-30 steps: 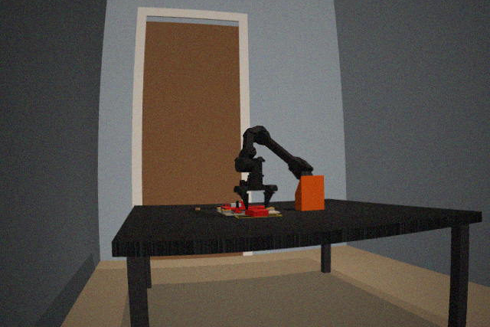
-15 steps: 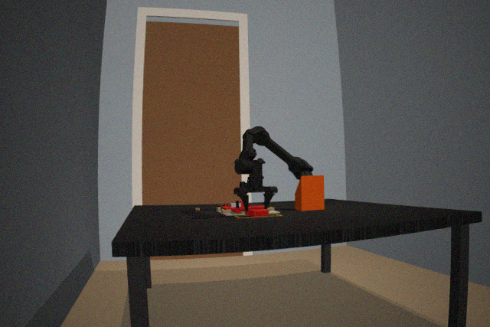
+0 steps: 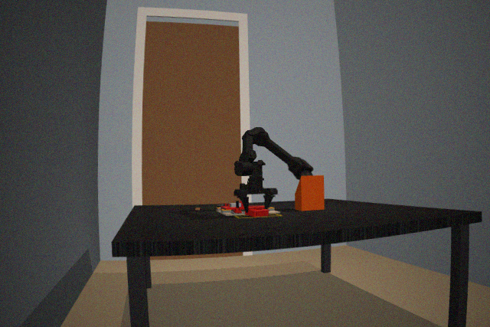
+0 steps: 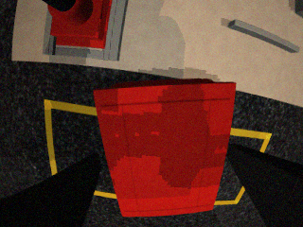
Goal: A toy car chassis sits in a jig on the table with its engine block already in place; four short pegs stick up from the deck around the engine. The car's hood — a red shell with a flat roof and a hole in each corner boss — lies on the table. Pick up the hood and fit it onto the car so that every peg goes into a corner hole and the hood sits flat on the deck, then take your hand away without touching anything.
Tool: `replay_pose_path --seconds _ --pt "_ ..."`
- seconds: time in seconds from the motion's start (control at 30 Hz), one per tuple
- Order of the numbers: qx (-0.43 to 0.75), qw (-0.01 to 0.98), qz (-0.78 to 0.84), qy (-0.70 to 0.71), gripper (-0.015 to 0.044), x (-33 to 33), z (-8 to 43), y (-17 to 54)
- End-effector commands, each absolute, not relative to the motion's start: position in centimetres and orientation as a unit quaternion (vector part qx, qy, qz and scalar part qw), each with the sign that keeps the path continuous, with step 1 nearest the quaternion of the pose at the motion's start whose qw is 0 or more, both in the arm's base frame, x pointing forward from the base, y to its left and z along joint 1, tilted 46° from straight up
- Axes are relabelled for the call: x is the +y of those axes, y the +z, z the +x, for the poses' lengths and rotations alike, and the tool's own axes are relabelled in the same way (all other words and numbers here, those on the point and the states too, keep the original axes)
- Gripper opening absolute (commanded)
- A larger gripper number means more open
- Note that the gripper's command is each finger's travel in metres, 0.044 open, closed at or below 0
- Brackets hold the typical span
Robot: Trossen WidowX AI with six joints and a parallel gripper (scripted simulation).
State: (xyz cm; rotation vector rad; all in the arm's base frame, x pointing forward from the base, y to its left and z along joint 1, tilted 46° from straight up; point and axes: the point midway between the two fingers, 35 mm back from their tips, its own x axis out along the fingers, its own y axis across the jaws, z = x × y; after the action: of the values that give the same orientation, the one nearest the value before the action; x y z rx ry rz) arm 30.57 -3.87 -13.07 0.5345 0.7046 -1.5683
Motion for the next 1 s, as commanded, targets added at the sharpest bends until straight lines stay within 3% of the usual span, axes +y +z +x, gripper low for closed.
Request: replay_pose_path --seconds 0.0,0.07,0.2,0.5,0.83,0.97 --pt "0.306 0.622 0.231 -0.683 0.044 -4.1 30.5 -13.2" --pt "0.306 0.622 0.231 -0.683 0.044 -4.2 30.5 -13.3" --pt "0.307 0.621 0.233 -0.682 0.0335 -4.0 30.5 -13.2" --pt "0.307 0.621 0.233 -0.682 0.0275 -4.0 30.5 -13.2" --pt "0.307 0.622 0.233 -0.682 0.0012 -3.1 30.7 -12.4" --pt "0.307 0.622 0.233 -0.682 0.0 -2.3 30.8 -11.6"
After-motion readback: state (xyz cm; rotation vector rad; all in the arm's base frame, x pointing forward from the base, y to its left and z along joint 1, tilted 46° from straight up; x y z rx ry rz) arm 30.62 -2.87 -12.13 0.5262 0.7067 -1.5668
